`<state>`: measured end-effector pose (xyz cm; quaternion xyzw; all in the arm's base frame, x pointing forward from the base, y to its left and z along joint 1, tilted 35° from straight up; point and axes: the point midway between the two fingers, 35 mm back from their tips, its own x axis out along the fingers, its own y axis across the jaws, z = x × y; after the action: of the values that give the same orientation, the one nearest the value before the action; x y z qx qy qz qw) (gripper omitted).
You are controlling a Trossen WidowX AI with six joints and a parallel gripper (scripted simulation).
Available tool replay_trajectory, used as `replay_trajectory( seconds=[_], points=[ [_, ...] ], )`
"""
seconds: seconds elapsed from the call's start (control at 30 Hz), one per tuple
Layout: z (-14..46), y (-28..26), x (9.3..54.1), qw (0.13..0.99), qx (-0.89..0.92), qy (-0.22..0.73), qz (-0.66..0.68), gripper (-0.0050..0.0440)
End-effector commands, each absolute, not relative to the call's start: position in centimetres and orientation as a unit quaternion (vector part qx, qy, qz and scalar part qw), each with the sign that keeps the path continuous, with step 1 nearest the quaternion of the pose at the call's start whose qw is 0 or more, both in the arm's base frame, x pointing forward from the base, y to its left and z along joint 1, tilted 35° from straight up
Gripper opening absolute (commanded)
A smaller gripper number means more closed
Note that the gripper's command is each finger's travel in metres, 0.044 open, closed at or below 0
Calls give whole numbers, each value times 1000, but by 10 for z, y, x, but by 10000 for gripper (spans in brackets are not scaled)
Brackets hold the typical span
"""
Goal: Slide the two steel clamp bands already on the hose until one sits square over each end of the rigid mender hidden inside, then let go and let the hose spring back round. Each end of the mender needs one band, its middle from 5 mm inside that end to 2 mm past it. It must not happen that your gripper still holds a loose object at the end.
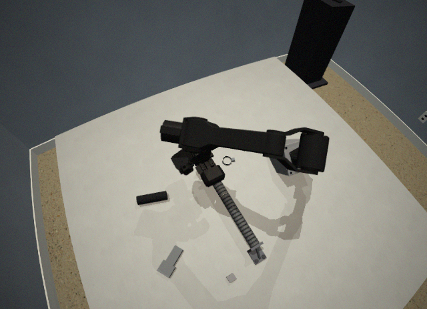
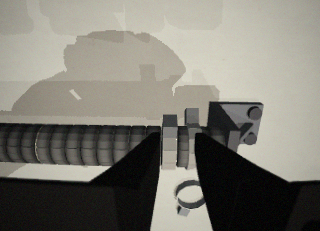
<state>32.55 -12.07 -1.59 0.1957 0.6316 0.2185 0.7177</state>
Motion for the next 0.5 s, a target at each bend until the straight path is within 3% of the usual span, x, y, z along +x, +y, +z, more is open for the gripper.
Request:
replay_trajectory(
  seconds=[0.0,0.47],
  points=[
    [-25,-114,324,712,202,635,221,90],
    [-41,-102,326,712,202,635,221,90]
  ],
)
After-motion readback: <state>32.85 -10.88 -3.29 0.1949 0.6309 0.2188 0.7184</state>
